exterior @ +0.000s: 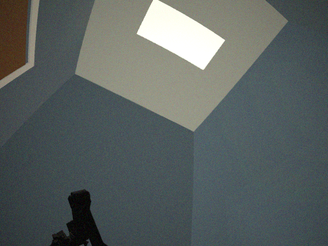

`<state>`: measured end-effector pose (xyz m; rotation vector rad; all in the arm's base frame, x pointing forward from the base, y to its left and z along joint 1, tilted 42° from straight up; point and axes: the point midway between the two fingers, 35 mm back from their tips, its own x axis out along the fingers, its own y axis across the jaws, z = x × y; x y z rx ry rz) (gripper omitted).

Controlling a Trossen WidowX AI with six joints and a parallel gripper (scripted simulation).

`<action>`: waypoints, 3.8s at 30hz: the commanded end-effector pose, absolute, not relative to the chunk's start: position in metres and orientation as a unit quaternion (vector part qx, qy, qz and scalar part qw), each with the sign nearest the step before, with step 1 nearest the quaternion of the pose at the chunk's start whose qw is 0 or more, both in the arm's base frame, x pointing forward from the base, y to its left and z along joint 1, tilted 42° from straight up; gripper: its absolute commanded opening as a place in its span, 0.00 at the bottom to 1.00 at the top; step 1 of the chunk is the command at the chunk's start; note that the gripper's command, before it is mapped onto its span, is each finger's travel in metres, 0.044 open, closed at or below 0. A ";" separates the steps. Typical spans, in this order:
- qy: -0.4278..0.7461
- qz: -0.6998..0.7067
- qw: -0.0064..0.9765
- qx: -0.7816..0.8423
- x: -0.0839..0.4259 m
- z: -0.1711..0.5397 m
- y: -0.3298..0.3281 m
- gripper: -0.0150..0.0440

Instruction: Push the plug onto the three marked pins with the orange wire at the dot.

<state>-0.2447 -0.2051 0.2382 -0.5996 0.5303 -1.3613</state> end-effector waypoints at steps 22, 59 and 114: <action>0.233 -0.611 0.710 -0.262 -0.234 0.244 -0.226 0.45; 0.200 -0.571 0.755 -0.253 -0.169 0.259 -0.290 0.45; 0.128 -0.454 0.849 -0.238 -0.008 0.278 -0.339 0.45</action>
